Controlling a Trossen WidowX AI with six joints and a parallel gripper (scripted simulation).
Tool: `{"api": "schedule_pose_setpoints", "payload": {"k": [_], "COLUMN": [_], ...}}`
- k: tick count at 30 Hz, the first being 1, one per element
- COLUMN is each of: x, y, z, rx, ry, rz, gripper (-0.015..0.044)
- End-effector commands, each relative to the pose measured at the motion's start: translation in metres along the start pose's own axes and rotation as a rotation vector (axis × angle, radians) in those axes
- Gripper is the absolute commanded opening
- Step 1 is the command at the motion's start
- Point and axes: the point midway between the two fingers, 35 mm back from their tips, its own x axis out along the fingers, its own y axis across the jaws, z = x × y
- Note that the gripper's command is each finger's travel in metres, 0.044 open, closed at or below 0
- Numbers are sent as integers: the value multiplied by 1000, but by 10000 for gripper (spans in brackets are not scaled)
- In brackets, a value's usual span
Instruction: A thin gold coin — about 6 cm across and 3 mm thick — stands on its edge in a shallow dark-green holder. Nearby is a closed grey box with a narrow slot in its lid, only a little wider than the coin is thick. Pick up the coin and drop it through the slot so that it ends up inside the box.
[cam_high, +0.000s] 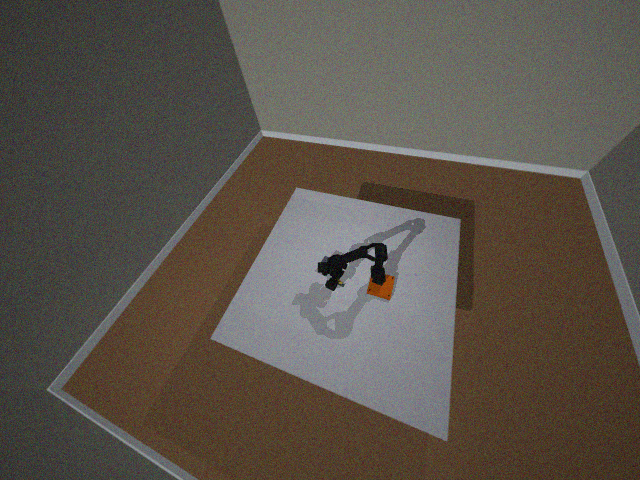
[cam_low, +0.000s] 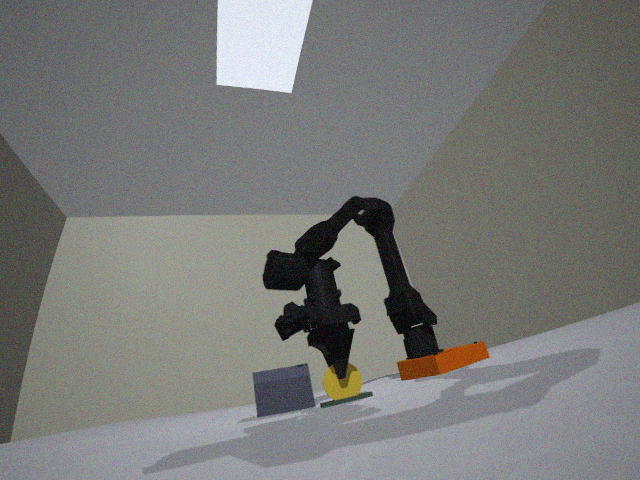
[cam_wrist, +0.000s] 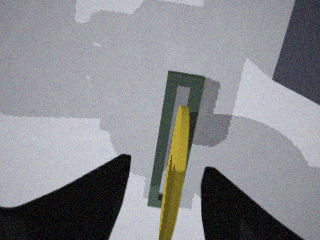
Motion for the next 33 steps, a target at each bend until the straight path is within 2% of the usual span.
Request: {"api": "schedule_pose_setpoints", "payload": {"k": [1, 15, 20, 25, 33], "x": [8, 27, 27, 27, 24], "y": [-2, -3, -3, -3, -3], "z": [-3, -5, -5, -5, -4], "rx": [4, 4, 4, 4, 4], "ry": [10, 11, 11, 11, 11], "rz": [-8, -8, -8, -8, -8], "gripper": [161, 161, 29, 0, 0]}}
